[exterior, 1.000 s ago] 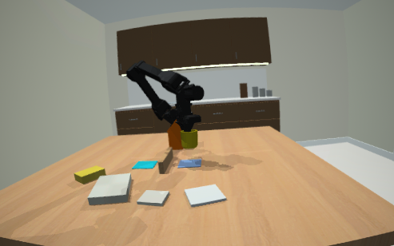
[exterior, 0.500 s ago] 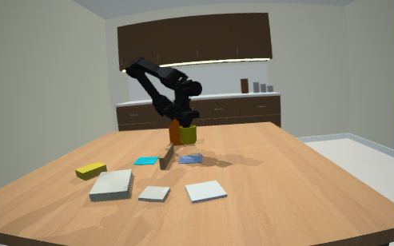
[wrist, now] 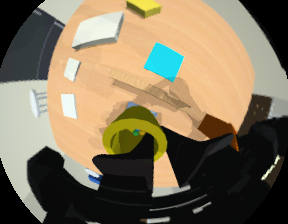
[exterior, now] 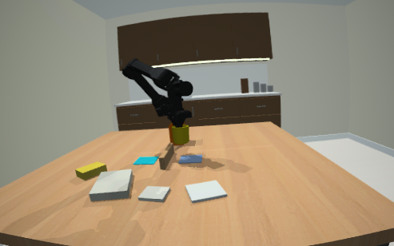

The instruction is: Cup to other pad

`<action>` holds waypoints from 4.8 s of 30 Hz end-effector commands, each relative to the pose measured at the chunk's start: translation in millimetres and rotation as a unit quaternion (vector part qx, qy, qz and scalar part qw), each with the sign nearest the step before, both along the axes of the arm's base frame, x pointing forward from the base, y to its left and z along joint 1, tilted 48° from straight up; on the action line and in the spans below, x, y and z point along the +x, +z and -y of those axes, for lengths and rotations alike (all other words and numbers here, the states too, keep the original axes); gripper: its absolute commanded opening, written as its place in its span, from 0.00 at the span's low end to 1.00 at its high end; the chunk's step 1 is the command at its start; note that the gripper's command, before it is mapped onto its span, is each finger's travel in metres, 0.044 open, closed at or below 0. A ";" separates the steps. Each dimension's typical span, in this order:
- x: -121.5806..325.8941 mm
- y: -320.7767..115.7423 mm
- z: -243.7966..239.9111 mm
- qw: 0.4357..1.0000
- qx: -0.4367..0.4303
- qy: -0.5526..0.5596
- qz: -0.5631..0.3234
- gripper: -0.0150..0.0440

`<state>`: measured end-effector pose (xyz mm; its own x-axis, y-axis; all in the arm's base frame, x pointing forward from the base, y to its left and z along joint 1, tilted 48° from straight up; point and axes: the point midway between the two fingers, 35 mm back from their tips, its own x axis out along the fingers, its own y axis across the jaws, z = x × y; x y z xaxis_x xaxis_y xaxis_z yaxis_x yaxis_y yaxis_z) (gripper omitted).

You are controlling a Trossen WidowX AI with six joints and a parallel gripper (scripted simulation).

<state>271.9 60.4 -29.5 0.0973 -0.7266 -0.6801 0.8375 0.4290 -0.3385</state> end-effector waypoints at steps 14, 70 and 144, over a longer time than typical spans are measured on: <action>1.5 29.9 26.4 1.000 -0.004 0.001 -0.004 0.25; 0.8 124.9 112.4 1.000 -0.008 0.000 -0.004 0.25; 8.8 79.3 164.8 1.000 -0.008 -0.001 0.000 0.25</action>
<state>280.6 -104.5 49.5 0.0972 -0.7382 -0.6676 0.8377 0.4229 -0.3456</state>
